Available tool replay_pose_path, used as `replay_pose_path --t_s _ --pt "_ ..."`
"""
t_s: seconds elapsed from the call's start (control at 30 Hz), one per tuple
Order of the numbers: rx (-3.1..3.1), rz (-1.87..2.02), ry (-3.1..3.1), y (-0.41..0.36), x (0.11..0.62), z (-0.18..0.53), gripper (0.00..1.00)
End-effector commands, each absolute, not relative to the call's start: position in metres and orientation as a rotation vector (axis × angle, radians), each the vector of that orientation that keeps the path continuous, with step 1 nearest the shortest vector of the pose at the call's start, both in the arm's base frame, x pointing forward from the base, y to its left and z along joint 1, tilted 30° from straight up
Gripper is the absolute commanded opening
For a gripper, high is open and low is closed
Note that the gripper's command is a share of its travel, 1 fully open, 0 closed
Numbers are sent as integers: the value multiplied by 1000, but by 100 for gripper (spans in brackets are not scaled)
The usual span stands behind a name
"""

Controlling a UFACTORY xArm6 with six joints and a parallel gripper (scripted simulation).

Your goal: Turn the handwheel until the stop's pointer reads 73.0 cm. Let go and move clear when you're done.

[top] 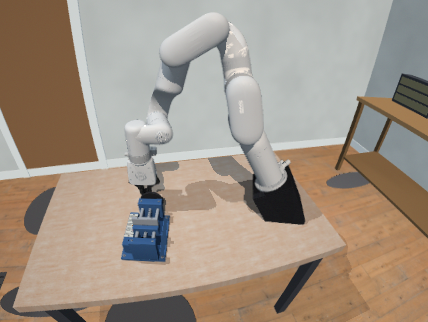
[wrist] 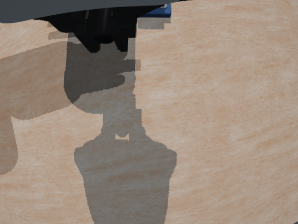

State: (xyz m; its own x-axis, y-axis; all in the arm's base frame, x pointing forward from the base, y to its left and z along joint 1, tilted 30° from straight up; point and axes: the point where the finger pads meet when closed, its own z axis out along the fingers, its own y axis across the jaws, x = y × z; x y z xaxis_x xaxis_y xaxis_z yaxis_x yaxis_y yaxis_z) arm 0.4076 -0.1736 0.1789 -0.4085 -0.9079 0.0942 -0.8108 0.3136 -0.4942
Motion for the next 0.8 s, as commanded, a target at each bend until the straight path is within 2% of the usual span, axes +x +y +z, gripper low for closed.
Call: replay_pose_path --t_s 0.0,0.77 --pt "-1579 -710 2376 -174 408 178 6" --pt "-1579 -710 2376 -175 410 176 6"
